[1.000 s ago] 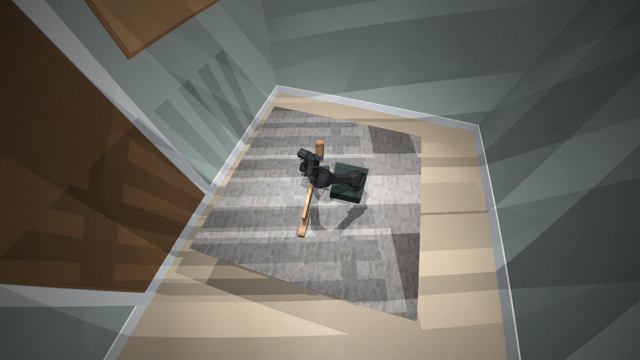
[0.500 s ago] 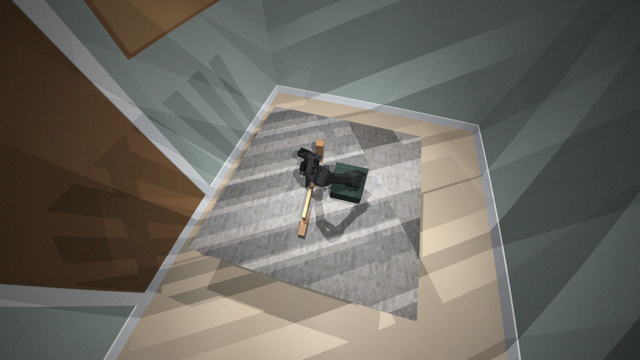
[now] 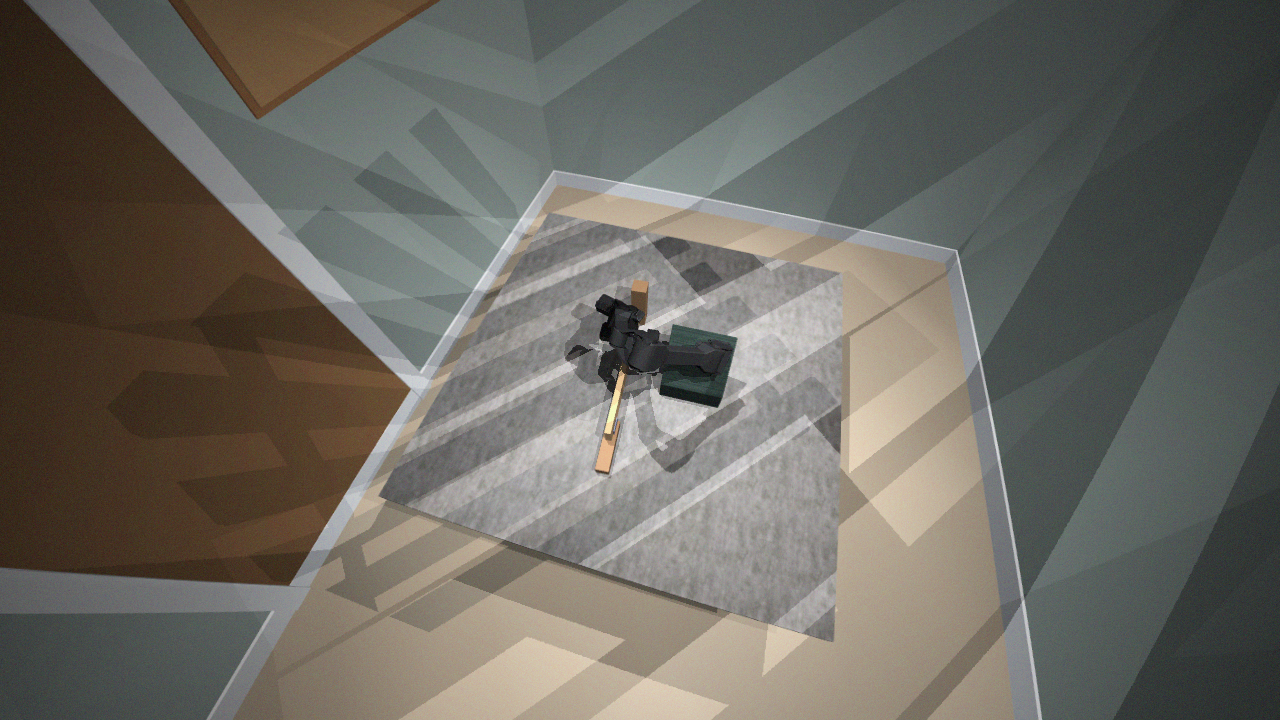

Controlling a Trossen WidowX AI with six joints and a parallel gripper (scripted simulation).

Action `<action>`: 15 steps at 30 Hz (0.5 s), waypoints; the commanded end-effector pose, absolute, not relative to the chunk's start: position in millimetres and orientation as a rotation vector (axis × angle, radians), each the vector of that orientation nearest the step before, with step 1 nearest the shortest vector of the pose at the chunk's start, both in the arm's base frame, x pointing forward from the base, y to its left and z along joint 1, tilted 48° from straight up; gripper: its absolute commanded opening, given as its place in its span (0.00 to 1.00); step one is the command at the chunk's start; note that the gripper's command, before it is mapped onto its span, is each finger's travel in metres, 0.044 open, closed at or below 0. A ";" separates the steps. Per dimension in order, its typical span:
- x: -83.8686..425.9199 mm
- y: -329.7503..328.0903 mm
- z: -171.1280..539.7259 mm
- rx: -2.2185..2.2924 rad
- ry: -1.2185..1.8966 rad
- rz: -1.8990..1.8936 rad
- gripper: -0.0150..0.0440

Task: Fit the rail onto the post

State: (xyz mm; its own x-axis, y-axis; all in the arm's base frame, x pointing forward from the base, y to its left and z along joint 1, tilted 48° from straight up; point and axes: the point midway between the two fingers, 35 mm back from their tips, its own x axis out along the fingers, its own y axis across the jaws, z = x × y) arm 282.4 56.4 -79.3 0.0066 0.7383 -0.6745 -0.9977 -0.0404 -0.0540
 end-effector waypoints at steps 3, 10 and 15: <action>283.8 54.5 -80.4 -0.632 0.522 1.504 0.25; 283.8 53.0 -82.0 -0.632 0.522 1.504 0.25; 283.8 51.6 -82.8 -0.632 0.522 1.504 0.25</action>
State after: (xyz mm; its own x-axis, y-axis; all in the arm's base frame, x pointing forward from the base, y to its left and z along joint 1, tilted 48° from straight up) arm 282.9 53.8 -82.6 0.0093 0.7401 -0.6725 -0.9976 -0.0390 -0.0568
